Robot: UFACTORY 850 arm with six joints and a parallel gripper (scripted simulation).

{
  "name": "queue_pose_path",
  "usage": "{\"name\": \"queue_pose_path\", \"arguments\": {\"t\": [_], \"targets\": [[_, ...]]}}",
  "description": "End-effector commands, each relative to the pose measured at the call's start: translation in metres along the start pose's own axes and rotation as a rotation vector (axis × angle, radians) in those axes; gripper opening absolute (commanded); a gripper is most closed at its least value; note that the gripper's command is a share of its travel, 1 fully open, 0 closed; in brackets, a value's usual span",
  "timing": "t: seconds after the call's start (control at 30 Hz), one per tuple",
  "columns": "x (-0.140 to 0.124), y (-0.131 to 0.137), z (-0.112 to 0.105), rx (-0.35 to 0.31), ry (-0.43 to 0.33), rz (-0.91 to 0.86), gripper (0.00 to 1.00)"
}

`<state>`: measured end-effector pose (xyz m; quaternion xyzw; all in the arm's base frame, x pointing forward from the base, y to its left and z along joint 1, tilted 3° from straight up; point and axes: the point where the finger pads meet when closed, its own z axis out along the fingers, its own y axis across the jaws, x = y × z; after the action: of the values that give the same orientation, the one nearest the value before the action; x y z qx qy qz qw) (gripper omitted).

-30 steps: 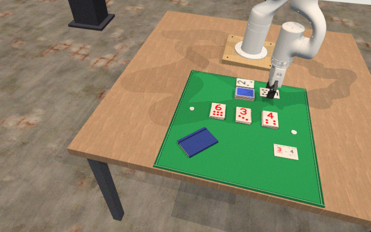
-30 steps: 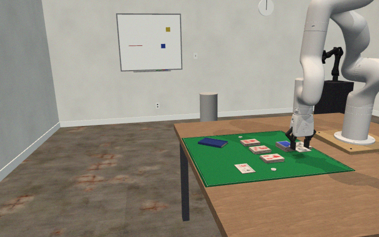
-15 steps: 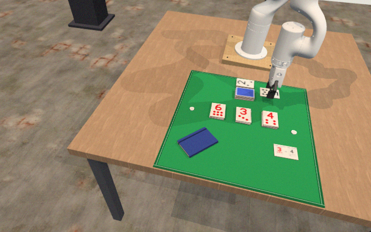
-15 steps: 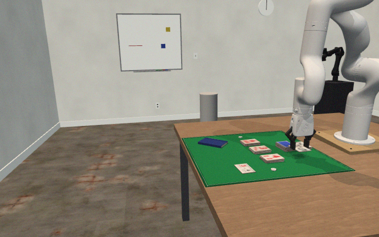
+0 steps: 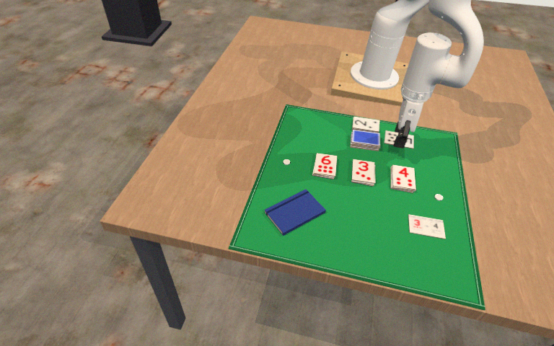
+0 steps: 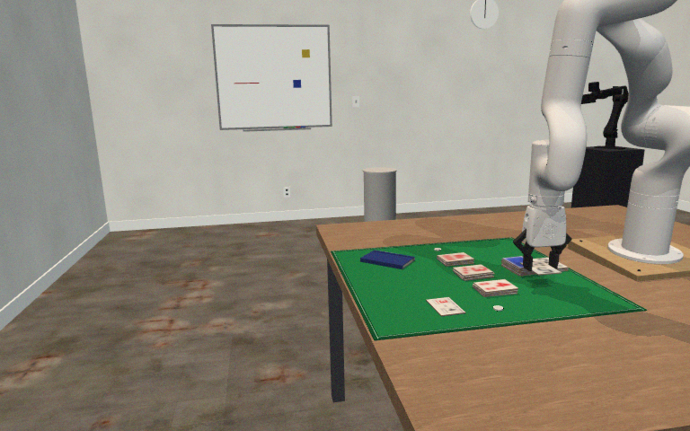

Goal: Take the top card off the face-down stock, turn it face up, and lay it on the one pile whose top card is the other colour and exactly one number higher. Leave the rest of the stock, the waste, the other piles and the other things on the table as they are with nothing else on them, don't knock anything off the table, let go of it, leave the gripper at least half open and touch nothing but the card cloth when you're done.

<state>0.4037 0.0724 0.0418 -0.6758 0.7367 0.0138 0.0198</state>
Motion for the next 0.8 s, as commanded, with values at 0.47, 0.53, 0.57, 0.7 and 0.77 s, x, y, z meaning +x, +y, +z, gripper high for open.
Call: {"name": "queue_pose_path", "arguments": {"t": [0.47, 0.53, 0.57, 0.7, 0.77], "targets": [[0.047, -0.035, -0.004, 0.001, -0.001, 0.336, 0.64], [0.051, -0.039, -0.004, 0.001, -0.001, 0.368, 0.64], [0.051, -0.039, -0.004, 0.001, -0.001, 0.368, 0.64], [0.070, -0.052, -0.005, 0.001, -0.001, 0.502, 0.64], [0.080, -0.060, -0.006, 0.001, -0.001, 0.574, 0.64]]}}
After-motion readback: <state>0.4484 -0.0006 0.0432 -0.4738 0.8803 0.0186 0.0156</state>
